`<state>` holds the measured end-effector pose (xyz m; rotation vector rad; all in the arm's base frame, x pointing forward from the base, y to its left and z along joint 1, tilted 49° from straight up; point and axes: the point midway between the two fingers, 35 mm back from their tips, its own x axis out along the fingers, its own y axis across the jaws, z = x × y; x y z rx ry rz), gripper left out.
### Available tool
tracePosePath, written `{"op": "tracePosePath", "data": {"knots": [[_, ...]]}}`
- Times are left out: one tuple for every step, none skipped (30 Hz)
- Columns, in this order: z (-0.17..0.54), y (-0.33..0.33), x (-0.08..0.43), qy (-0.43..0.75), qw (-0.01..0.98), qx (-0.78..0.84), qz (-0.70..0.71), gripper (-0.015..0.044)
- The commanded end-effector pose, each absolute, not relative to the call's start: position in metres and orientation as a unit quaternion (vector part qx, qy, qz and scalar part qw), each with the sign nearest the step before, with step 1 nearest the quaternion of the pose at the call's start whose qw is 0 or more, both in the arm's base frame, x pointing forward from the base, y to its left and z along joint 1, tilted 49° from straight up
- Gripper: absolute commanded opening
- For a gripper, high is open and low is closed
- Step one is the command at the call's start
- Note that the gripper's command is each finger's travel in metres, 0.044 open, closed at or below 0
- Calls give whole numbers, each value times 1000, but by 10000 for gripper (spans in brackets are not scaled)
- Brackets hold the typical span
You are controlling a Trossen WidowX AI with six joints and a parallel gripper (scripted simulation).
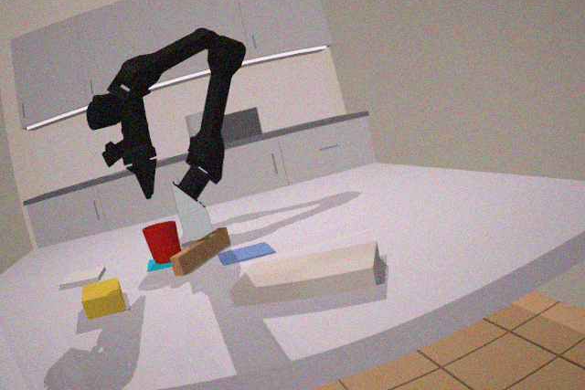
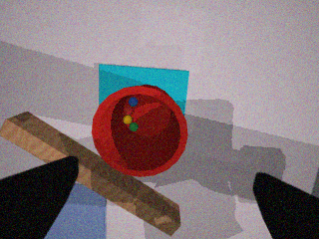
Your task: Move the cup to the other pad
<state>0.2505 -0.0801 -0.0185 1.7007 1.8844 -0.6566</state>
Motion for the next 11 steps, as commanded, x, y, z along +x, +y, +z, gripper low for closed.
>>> {"op": "tracePosePath", "data": {"knots": [[-9,-91,252,696,260,624,-241,440],[-7,-94,252,696,260,624,-241,440],[-5,-96,252,696,260,624,-241,440],[-4,-97,253,697,260,624,-241,440],[-3,-97,253,697,260,624,-241,440],[-3,-98,253,697,260,624,-241,440],[-7,-94,253,694,259,627,-242,440],[-7,-94,253,694,259,627,-242,440],[-7,-94,253,694,259,627,-242,440],[-7,-94,253,694,259,627,-242,440],[-7,-94,253,694,259,627,-242,440]]}}
